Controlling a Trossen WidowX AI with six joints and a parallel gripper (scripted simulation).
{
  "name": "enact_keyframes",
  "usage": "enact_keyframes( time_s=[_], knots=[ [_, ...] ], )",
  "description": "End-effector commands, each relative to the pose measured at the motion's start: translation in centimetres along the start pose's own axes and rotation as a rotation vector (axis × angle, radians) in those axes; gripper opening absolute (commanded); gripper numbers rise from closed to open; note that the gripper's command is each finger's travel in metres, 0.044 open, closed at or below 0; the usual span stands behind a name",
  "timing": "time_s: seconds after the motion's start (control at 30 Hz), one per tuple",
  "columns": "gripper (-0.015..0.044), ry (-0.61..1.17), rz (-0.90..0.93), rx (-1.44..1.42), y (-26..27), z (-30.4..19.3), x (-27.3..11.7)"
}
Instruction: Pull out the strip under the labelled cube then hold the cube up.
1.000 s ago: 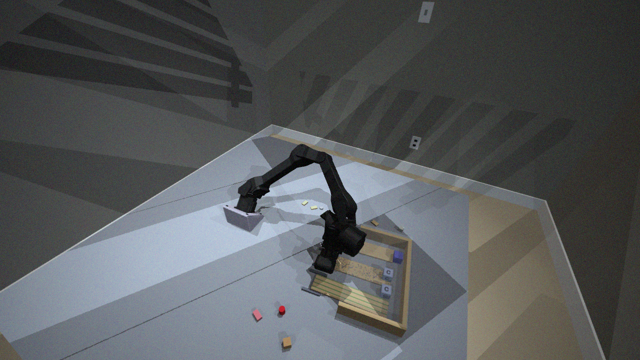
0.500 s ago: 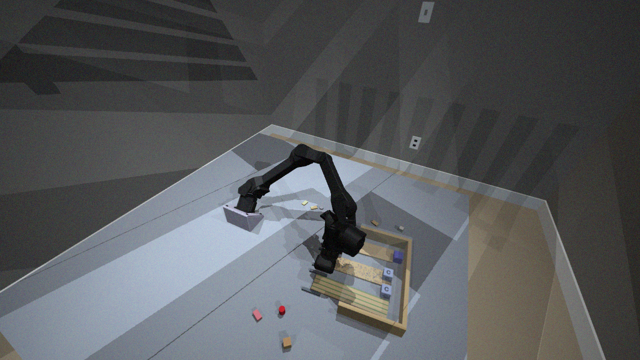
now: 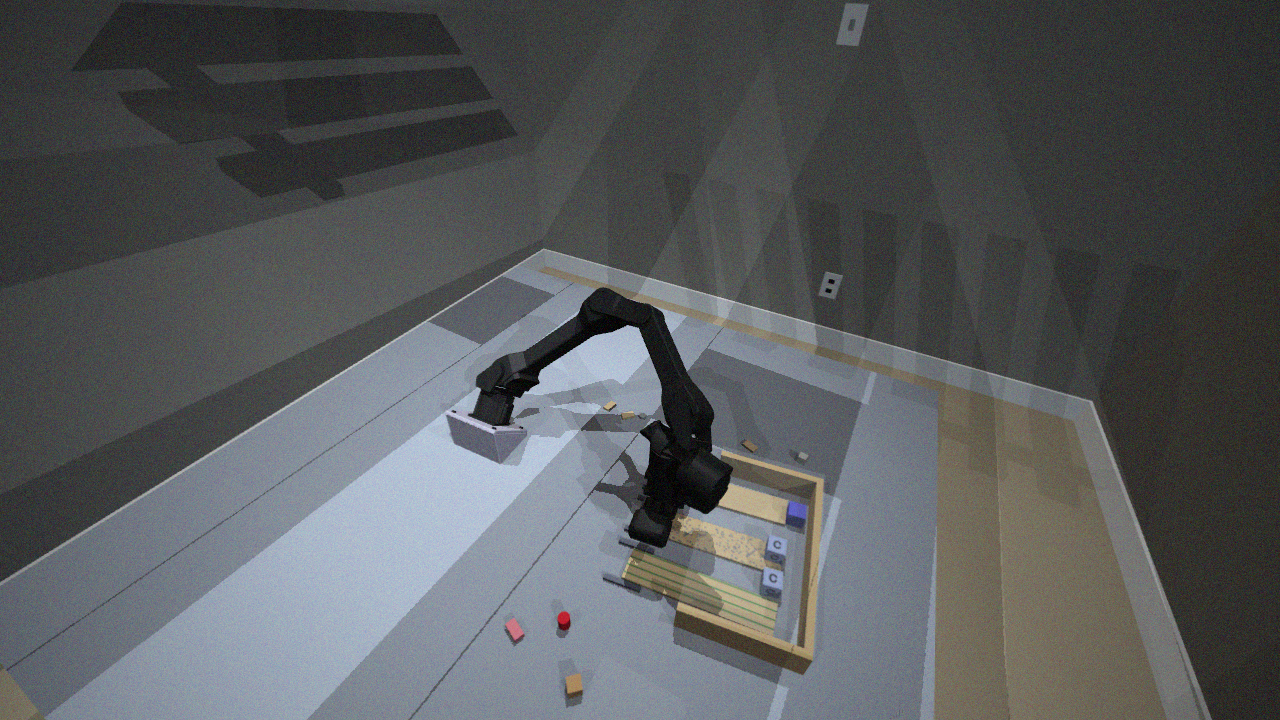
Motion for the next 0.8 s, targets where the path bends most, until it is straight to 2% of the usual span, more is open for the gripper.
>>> enact_keyframes(
  time_s=[0.0, 0.77],
  knots=[
    [0.0000, 0.003, 0.002, -0.002, 0.1, 0.1, 0.4],
    [0.0000, 0.004, 0.002, -0.001, -0.3, -1.7, 0.6]
  ],
)
Point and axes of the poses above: the point midway between the two fingers, 35 mm back from their tips, its own x axis out along the fingers, its own y axis across the jaws, z = x × y, the point moved 9 cm from there along -x, back along the fingers, and after that the axes turned 9 degrees about x, right-handed, at the moved point
